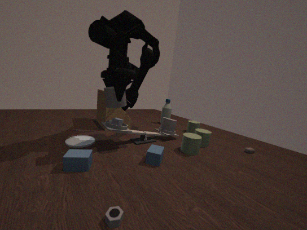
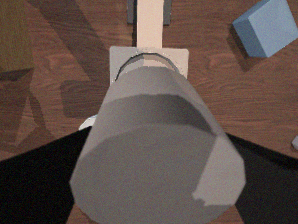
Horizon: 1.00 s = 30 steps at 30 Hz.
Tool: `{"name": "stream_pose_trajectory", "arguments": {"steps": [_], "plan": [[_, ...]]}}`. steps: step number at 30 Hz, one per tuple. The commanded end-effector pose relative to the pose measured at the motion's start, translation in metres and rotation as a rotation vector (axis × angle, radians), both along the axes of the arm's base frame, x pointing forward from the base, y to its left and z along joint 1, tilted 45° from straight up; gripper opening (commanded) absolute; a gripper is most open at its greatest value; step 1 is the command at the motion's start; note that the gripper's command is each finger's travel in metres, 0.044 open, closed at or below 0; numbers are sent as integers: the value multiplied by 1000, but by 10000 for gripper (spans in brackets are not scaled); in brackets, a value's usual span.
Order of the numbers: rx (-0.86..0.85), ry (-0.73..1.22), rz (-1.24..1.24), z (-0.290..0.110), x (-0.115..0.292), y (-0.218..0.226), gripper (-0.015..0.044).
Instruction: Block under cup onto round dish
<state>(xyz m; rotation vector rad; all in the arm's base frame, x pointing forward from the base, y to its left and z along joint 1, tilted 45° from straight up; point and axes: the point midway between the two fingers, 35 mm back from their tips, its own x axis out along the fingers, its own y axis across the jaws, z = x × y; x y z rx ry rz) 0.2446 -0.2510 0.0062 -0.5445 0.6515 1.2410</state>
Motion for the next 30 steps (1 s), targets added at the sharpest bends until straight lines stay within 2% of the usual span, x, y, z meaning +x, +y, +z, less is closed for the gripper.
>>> {"name": "stream_pose_trajectory", "arguments": {"steps": [1,15,23,30], "plan": [[-1,0,-1,0,0,0,0],[-2,0,-1,-2,-1,-1,0],[-22,5,-5,-77,-69,-21,0],[-24,6,-4,-142,-135,-14,0]]}}
